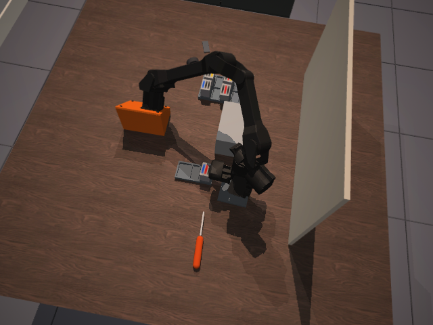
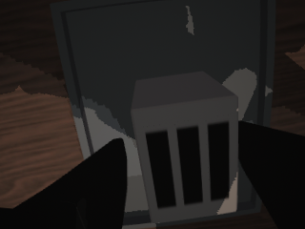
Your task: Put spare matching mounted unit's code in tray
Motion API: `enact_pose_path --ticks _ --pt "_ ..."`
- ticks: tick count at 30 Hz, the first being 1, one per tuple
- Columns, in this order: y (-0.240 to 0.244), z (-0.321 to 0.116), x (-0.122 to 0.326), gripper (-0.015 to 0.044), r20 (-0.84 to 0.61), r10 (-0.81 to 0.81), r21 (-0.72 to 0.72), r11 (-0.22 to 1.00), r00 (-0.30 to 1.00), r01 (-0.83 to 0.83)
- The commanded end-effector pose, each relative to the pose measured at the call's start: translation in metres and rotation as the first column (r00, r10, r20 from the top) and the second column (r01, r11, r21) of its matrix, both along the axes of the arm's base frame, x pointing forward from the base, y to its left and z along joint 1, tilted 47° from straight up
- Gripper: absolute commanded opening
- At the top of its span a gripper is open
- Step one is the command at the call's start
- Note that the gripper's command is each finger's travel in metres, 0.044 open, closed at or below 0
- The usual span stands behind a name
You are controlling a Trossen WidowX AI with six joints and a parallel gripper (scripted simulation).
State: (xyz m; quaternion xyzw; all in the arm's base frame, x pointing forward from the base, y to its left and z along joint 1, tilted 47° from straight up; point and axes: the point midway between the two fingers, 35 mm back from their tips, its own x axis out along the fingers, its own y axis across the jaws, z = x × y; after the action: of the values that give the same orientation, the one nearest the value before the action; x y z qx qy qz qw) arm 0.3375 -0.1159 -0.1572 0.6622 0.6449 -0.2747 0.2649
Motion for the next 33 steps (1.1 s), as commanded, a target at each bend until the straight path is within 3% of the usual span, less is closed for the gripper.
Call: enact_pose_path --ticks 1,6,14,33 --pt "0.0 0.0 0.0 0.0315 -0.001 0.001 0.0 1.0 1.0 -0.001" --pt "-0.002 0.002 0.0 0.044 -0.001 0.001 0.0 1.0 1.0 -0.001" --pt "-0.075 0.074 -0.003 0.044 -0.006 -0.004 0.0 1.0 1.0 0.004" --pt "-0.08 0.075 -0.001 0.044 0.011 -0.028 -0.013 1.0 1.0 0.028"
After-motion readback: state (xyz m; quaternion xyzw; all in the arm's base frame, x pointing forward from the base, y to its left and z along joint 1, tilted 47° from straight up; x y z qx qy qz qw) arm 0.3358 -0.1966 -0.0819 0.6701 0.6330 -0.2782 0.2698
